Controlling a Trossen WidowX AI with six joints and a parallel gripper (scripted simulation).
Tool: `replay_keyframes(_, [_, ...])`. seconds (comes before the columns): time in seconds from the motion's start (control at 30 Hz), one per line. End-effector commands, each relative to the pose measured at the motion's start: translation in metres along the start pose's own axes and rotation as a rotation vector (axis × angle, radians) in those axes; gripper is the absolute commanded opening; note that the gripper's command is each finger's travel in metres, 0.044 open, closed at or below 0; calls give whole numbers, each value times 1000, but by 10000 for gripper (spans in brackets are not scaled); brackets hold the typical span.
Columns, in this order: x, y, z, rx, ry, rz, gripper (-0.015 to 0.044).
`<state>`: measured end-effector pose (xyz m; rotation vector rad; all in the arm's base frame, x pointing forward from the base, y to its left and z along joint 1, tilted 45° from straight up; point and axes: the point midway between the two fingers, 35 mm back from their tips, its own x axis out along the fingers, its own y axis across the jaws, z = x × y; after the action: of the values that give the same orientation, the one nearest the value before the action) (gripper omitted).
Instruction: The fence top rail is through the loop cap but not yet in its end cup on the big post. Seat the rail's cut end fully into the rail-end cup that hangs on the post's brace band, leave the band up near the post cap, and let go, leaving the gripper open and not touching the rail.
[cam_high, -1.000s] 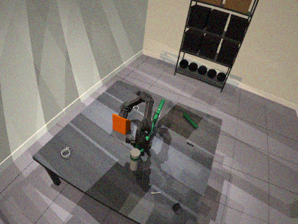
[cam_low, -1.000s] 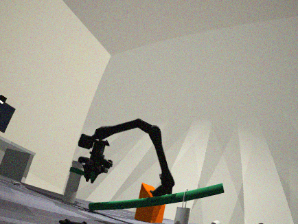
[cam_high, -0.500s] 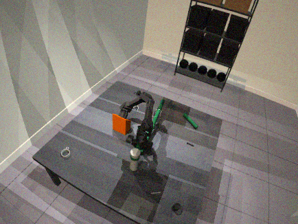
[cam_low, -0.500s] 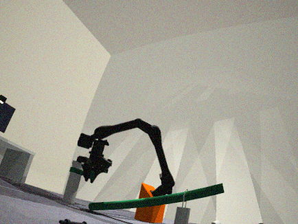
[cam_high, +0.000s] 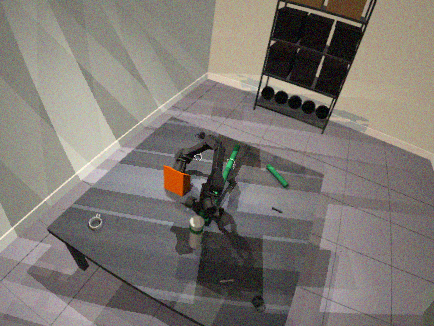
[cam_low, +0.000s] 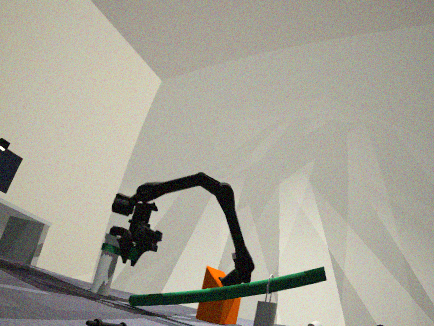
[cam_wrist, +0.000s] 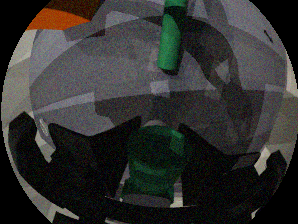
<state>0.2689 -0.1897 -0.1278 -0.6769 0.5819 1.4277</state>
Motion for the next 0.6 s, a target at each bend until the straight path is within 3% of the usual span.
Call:
replay_keyframes(0.0, [0, -5, 0, 20, -2, -7, 0])
replay_keyframes(0.57, [0, -2, 0, -11, -1, -7, 0])
